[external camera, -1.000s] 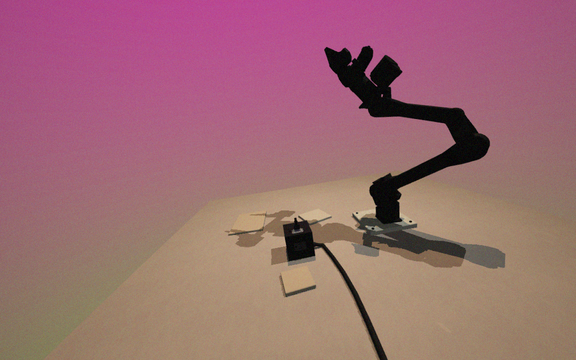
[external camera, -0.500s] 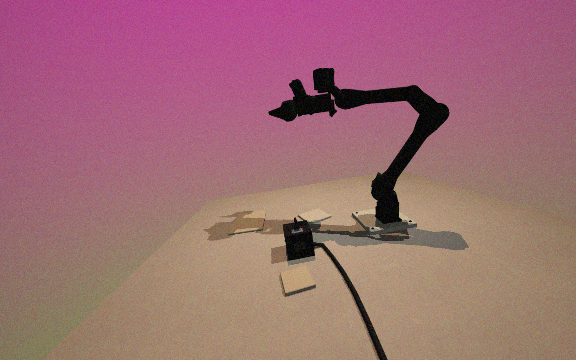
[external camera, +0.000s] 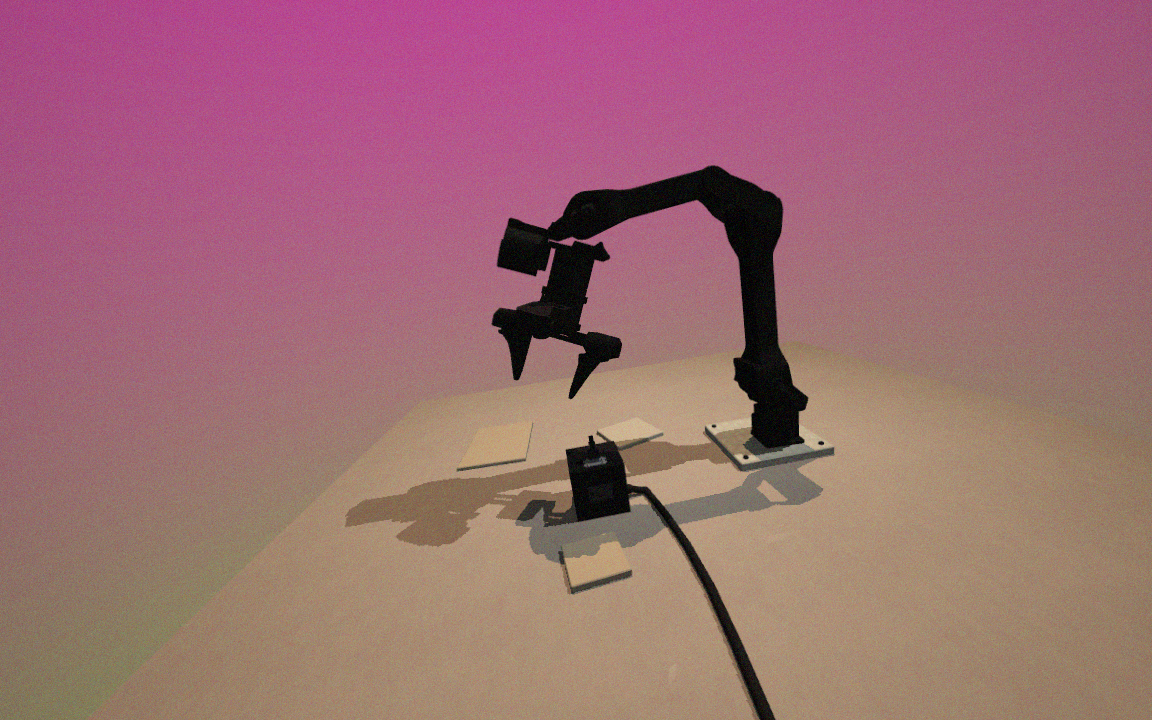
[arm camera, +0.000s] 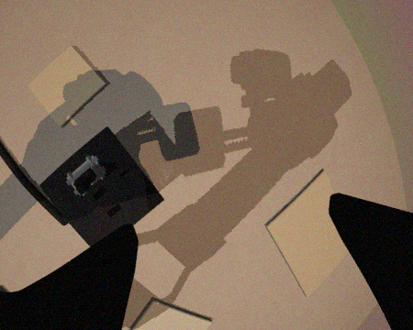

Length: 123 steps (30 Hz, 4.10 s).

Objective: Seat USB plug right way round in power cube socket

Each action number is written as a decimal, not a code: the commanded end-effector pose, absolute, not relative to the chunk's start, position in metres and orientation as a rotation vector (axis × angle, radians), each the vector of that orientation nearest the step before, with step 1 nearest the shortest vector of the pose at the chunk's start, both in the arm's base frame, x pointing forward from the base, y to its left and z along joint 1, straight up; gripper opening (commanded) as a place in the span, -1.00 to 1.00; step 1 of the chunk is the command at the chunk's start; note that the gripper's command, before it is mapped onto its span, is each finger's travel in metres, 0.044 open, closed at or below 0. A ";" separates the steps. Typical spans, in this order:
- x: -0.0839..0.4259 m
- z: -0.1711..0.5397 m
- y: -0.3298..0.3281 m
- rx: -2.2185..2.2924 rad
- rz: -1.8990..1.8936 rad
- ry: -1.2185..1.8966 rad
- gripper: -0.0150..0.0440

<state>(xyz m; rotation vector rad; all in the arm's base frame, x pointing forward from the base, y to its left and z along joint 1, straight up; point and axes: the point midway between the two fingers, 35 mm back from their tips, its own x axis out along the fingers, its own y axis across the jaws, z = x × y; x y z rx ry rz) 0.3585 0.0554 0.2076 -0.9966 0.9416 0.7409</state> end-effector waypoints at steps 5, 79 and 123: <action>0.313 0.167 0.106 -1.293 1.267 1.120 1.00; 0.313 0.139 0.105 -1.288 1.263 1.116 -0.49; 0.312 0.166 0.104 -1.288 1.264 1.117 -0.49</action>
